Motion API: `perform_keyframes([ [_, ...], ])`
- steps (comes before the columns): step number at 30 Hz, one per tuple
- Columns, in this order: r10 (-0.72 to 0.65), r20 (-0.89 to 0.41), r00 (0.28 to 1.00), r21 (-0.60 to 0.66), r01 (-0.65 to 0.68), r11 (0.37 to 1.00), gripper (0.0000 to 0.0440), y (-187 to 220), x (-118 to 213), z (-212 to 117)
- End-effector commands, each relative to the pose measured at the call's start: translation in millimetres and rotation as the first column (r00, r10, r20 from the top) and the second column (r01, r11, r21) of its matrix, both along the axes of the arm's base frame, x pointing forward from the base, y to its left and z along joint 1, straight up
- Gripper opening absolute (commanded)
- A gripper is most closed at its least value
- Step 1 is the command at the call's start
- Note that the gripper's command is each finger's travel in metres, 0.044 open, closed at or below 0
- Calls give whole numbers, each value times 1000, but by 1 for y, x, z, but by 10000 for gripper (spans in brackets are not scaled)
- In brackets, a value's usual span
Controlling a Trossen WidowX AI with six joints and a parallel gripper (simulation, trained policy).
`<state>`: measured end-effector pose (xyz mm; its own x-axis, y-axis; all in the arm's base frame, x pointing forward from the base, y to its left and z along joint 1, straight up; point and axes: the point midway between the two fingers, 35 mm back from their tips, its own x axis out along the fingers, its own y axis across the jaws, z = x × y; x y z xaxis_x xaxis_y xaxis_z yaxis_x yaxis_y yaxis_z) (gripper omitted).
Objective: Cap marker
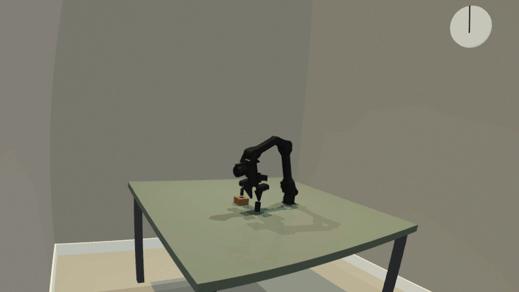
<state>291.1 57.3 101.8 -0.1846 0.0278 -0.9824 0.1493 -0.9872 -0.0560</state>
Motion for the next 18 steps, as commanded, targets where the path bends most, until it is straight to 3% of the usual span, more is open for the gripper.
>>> perform_keyframes([
  [1, 26, -18, 999, -11, -26, 1000, 295, 4, -5, -10],
  [14, 78, -37, 996, -36, -79, 996, 277, 12, -15, -39],
  [18, 91, -30, 995, -46, -93, 995, 252, 13, -17, -43],
])
